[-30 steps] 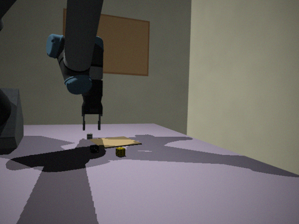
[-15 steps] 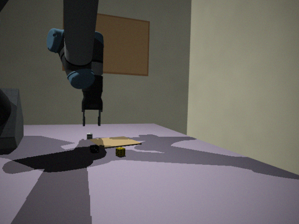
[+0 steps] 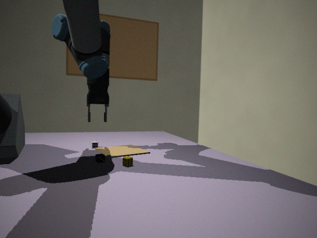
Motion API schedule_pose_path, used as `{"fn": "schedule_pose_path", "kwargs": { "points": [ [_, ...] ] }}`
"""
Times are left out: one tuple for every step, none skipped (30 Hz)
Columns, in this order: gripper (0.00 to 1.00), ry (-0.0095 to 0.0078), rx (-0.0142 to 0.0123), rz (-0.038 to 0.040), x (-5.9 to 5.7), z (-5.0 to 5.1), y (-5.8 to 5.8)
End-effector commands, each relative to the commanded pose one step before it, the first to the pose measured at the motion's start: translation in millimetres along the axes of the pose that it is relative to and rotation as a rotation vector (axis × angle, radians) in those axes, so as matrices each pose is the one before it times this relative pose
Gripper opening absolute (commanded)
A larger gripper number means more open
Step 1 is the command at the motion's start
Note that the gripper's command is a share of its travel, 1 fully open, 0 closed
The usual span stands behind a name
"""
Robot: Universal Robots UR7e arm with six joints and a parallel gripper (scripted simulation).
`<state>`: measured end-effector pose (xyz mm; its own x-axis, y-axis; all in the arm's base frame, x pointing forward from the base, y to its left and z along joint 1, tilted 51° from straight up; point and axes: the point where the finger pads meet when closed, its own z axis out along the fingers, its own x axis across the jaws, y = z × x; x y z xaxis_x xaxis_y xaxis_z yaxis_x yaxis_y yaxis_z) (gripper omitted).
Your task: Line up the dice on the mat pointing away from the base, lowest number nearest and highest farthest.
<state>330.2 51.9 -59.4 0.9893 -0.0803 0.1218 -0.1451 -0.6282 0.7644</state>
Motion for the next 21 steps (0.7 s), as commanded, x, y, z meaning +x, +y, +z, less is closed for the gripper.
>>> {"fn": "schedule_pose_path", "kwargs": {
  "points": [
    [1.0,0.00116,0.00038,0.00058,0.14,-18.04,0.15],
    [1.0,0.0,0.0,0.0,0.0,-3.51,0.0],
    [1.0,0.0,0.00001,0.0,0.0,-3.38,-0.01],
    [1.0,0.0,0.0,0.0,0.0,-3.23,0.0],
    [1.0,0.0,0.0,0.0,0.0,-3.06,0.0],
    [1.0,0.0,0.0,0.0,0.0,0.0,0.0],
    [1.0,0.0,0.0,0.0,0.0,0.0,0.0],
    [1.0,0.0,0.0,0.0,0.0,-2.88,-0.01],
    [1.0,0.0,-0.00001,0.0,-0.01,-2.67,0.01],
    [1.0,0.0,0.00001,0.0,0.01,-2.46,-0.01],
    [1.0,0.0,-0.00001,0.0,-0.01,-2.22,0.01],
    [1.0,0.0,0.00001,0.0,0.01,-1.99,-0.01],
    [1.0,0.0,0.0,0.0,0.0,-1.75,0.0],
    [1.0,0.0,-0.00001,0.0,-0.01,-1.5,0.01],
    [1.0,0.0,0.00001,0.0,0.01,-1.27,-0.01],
    [1.0,0.0,0.0,0.0,0.0,-1.03,0.0],
    [1.0,0.0,0.0,0.0,0.0,-0.81,0.0],
    [1.0,0.0,0.0,0.0,0.0,-0.61,0.0],
    [1.0,0.0,0.0,0.0,0.0,-0.42,0.0],
    [1.0,0.0,0.0,0.0,0.0,-0.27,0.0],
    [1.0,0.0,0.0,0.0,0.0,-0.14,0.0]
  ]
}}
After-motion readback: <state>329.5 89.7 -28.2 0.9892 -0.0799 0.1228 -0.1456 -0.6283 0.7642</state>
